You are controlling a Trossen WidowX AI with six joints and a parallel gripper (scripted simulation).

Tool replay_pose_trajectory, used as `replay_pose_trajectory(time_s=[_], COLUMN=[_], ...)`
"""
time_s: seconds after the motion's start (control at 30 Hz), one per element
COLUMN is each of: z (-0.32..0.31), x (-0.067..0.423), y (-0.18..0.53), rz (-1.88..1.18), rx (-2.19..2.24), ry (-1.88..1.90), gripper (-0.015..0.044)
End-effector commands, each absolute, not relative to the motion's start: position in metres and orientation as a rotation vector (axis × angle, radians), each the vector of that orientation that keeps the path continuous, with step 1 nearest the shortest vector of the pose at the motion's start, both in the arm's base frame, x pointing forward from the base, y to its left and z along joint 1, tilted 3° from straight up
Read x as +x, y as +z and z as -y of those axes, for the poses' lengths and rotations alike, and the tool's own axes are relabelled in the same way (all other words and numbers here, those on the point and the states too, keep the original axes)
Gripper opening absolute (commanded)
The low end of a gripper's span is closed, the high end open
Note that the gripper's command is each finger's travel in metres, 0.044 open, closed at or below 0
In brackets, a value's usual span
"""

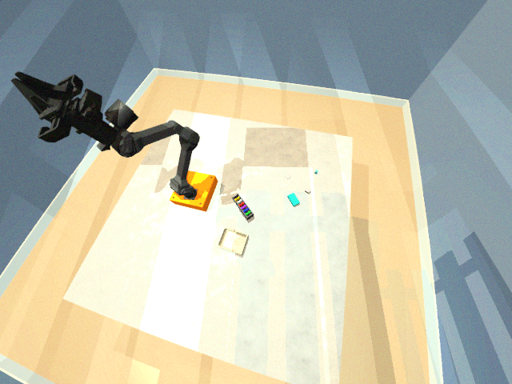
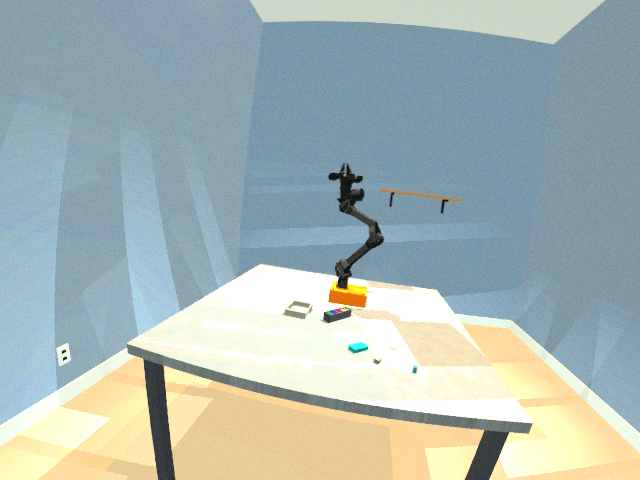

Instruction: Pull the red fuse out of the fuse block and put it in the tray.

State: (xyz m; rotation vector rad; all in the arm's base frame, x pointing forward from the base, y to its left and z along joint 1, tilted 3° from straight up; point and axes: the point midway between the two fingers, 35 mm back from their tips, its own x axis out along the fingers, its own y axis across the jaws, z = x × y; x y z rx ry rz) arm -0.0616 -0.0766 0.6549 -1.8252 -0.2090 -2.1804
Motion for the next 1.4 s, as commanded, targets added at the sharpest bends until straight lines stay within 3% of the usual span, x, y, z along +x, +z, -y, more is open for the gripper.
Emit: replay_pose_trajectory(time_s=[0.0,0.27,0.6,0.97,1.37], z=[0.140,0.244,0.319,0.350,0.351], x=[-0.076,-0.057,0.007,0.076,0.213], y=[0.637,0.590,0.531,0.473,0.349], rz=[0.331,0.485,0.524,0.496,0.333], rx=[-1.478,-0.892,-0.384,-0.014,0.752], ry=[-2.036,-1.753,-1.505,-1.329,-1.056], gripper=[0.0074,0.0074,0.0074,0.0074,0.0074])
